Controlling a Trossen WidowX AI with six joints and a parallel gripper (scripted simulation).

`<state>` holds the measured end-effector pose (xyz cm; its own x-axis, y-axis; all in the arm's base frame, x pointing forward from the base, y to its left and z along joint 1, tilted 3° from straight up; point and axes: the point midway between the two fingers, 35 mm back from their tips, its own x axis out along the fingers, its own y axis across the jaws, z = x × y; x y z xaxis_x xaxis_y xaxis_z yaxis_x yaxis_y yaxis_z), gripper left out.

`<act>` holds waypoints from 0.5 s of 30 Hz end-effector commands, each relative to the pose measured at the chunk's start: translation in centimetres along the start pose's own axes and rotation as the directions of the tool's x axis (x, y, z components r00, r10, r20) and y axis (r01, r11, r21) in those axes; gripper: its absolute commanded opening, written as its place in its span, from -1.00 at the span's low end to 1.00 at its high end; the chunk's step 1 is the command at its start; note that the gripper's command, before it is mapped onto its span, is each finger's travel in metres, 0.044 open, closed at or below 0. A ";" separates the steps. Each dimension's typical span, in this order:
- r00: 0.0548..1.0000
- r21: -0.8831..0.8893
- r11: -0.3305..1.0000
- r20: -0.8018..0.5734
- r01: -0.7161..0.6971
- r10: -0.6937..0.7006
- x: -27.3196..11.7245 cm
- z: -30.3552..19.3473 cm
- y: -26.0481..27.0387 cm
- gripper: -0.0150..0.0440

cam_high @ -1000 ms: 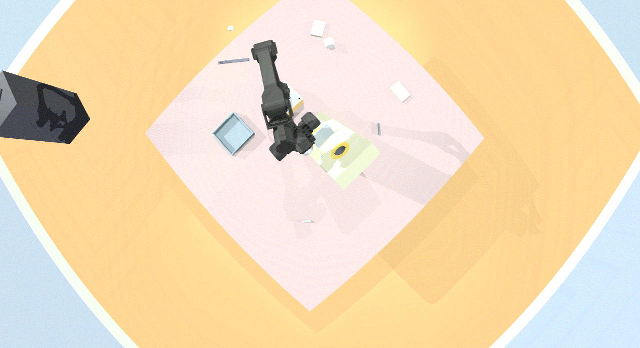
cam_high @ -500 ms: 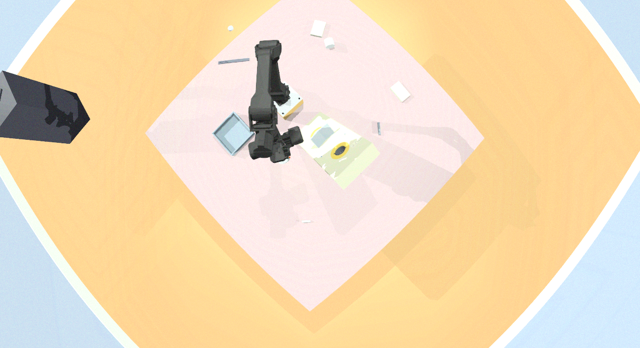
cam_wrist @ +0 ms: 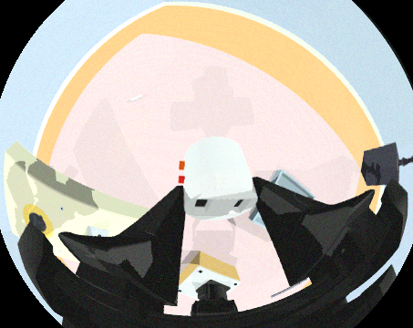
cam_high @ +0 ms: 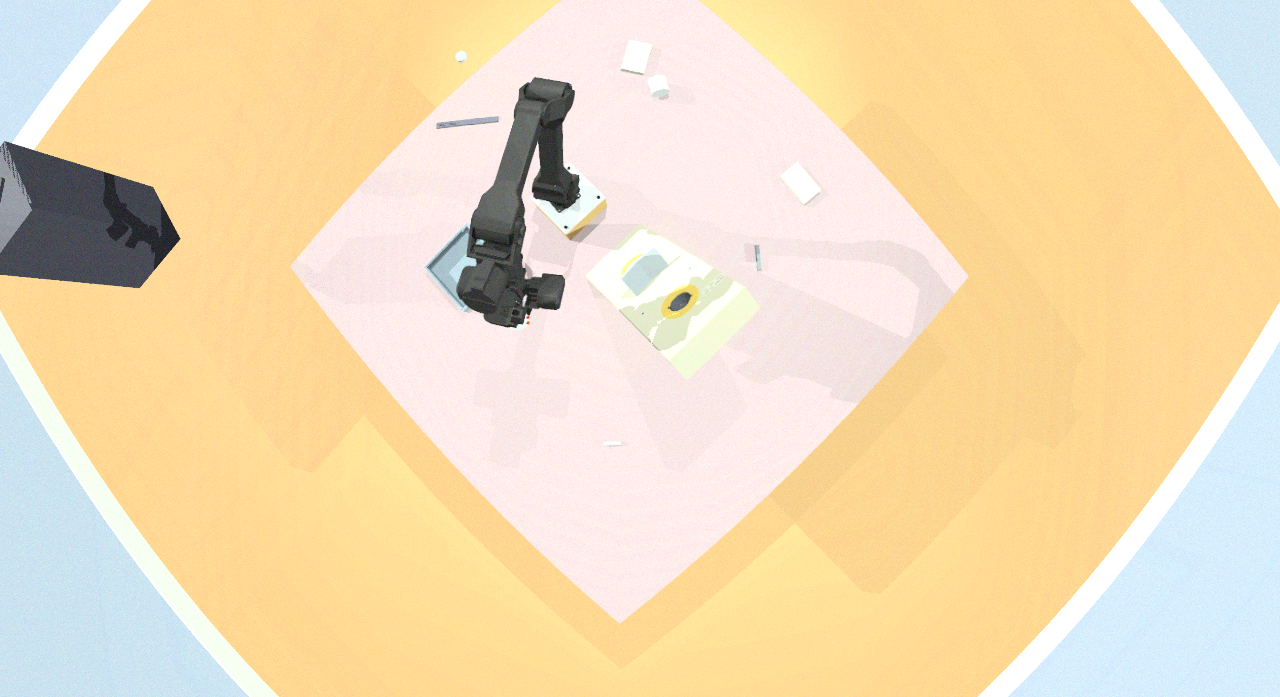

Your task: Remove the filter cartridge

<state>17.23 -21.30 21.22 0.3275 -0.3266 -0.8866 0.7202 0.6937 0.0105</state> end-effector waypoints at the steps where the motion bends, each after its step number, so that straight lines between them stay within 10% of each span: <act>1: 0.998 0.118 0.991 0.009 0.068 -0.069 0.2 -0.4 -2.5 -0.49; 15: 0.989 0.253 0.957 0.000 0.144 -0.149 1.0 -1.4 -5.8 -0.49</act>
<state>13.50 -24.12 20.19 0.2411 -0.4088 -0.8802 0.8649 0.5020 0.0038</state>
